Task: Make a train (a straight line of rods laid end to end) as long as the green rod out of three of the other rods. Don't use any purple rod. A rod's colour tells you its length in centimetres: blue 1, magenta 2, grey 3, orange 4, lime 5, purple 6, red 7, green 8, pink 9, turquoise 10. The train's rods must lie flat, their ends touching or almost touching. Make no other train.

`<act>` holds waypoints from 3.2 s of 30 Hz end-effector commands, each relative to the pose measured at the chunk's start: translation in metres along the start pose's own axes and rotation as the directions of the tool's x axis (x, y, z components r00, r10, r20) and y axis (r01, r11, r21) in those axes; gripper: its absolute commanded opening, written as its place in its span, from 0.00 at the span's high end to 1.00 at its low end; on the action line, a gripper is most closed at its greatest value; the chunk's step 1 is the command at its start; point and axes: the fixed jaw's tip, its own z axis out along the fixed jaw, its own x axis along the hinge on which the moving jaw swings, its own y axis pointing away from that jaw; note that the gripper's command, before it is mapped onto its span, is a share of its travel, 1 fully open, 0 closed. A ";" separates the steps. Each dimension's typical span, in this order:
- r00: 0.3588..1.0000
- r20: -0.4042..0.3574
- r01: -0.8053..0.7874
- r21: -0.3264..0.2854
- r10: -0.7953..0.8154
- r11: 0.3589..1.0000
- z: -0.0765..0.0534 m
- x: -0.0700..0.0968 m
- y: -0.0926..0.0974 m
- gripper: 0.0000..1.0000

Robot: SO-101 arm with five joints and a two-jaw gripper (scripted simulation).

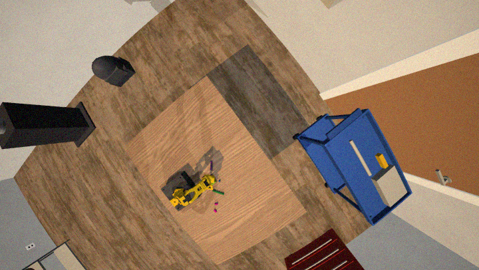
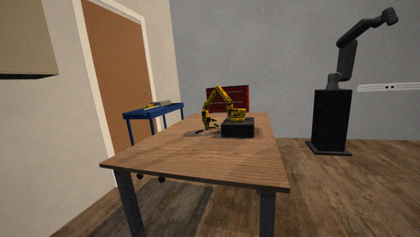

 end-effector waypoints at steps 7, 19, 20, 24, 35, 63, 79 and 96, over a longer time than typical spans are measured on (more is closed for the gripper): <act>1.000 0.002 0.015 0.005 -0.015 1.000 -0.004 0.001 -0.002 1.00; 1.000 0.002 0.015 0.005 -0.015 1.000 -0.026 0.002 -0.004 1.00; 1.000 0.002 0.015 0.005 -0.015 1.000 -0.028 0.002 -0.004 1.00; 1.000 0.002 0.015 0.005 -0.015 1.000 -0.033 0.001 -0.005 1.00; 1.000 0.003 0.030 0.005 -0.030 1.000 -0.034 0.004 -0.006 1.00; 0.714 0.004 0.700 0.007 -0.700 0.714 -0.025 0.096 -0.107 1.00; 0.711 0.004 0.703 0.007 -0.703 0.711 -0.025 0.096 -0.107 1.00; 0.710 0.014 0.703 0.025 -0.704 0.710 -0.025 0.093 -0.109 1.00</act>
